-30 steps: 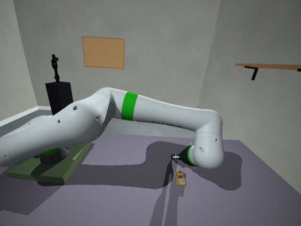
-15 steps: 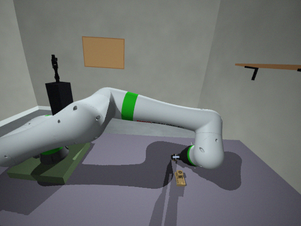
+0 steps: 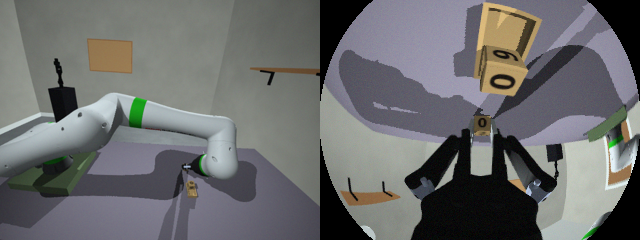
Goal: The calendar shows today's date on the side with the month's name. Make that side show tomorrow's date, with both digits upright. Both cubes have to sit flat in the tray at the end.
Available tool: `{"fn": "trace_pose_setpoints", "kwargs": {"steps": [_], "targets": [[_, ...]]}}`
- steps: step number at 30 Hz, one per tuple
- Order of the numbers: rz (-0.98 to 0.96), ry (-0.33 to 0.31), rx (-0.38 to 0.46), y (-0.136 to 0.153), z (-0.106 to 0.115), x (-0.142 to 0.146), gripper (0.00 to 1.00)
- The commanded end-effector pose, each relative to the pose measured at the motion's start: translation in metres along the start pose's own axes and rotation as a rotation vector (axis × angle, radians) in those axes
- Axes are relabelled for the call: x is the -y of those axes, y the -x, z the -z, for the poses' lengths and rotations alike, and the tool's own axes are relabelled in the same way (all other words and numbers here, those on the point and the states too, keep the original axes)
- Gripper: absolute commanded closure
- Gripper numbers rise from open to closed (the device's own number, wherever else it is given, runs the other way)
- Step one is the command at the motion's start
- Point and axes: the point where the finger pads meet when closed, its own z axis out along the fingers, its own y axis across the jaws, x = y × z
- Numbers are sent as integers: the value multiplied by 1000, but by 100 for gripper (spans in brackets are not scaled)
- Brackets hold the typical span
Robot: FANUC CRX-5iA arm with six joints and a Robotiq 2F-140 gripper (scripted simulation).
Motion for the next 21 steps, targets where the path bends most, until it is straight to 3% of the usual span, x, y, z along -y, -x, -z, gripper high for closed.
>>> {"fn": "trace_pose_setpoints", "kwargs": {"steps": [1,21], "targets": [[0,0,0,0,0,0,75],[0,0,0,0,0,0,70]]}}
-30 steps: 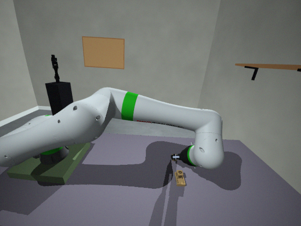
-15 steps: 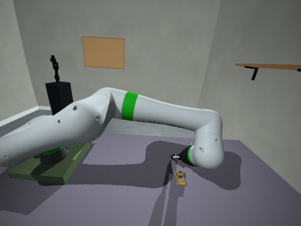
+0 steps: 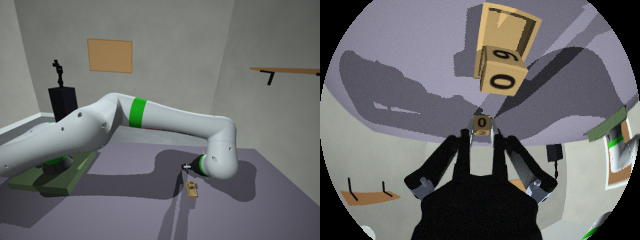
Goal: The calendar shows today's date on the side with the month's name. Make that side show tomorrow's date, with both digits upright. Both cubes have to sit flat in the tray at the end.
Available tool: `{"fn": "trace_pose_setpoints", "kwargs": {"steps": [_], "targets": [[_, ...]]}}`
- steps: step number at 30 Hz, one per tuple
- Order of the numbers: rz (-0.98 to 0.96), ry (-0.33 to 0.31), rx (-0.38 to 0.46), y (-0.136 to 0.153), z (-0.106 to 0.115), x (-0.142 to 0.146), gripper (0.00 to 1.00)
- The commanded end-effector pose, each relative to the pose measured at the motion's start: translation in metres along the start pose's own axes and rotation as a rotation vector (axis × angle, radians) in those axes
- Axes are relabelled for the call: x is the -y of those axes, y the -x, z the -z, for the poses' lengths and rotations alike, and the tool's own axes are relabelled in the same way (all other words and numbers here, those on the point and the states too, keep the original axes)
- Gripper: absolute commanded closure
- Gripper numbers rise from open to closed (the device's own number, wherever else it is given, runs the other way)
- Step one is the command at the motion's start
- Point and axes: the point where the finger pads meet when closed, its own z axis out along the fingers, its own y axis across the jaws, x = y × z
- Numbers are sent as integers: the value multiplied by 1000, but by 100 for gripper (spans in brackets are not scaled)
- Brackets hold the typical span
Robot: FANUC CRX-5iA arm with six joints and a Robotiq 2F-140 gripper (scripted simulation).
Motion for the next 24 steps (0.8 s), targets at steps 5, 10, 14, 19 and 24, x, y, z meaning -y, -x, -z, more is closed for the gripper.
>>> {"fn": "trace_pose_setpoints", "kwargs": {"steps": [5,10,14,19,24], "targets": [[0,0,0,0,0,0,66],[0,0,0,0,0,0,53],[0,0,0,0,0,0,53],[0,0,0,0,0,0,53],[0,0,0,0,0,0,53]]}}
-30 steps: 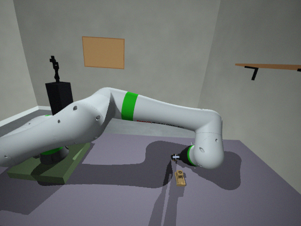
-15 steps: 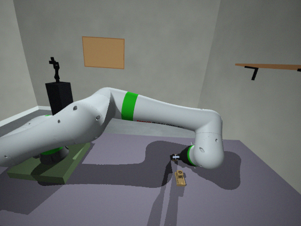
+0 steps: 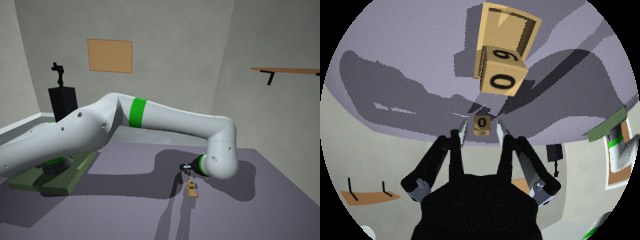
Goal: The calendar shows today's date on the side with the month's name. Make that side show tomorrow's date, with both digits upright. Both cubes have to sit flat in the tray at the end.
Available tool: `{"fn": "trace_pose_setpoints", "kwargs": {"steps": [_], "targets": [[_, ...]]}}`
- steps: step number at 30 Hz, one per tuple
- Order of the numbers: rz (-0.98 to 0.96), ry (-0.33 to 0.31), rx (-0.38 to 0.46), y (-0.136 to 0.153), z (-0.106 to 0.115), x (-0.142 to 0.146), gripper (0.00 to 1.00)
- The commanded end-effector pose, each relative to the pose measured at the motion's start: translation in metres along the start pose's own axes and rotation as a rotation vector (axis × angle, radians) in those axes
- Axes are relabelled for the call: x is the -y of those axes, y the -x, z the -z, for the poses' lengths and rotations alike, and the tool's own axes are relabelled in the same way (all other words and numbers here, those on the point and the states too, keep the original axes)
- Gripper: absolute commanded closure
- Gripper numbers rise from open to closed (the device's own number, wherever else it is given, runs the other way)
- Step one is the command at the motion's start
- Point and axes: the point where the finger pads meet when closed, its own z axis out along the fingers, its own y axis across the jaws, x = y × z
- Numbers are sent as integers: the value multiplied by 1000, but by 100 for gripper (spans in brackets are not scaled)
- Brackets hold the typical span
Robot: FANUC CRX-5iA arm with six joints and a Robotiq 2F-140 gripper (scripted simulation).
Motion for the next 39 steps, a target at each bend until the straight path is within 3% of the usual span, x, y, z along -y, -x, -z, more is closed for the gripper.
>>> {"fn": "trace_pose_setpoints", "kwargs": {"steps": [1,13,39], "targets": [[0,0,0,0,0,0,53],[0,0,0,5,5,0,53],[0,0,0,48,48,0,53]]}}
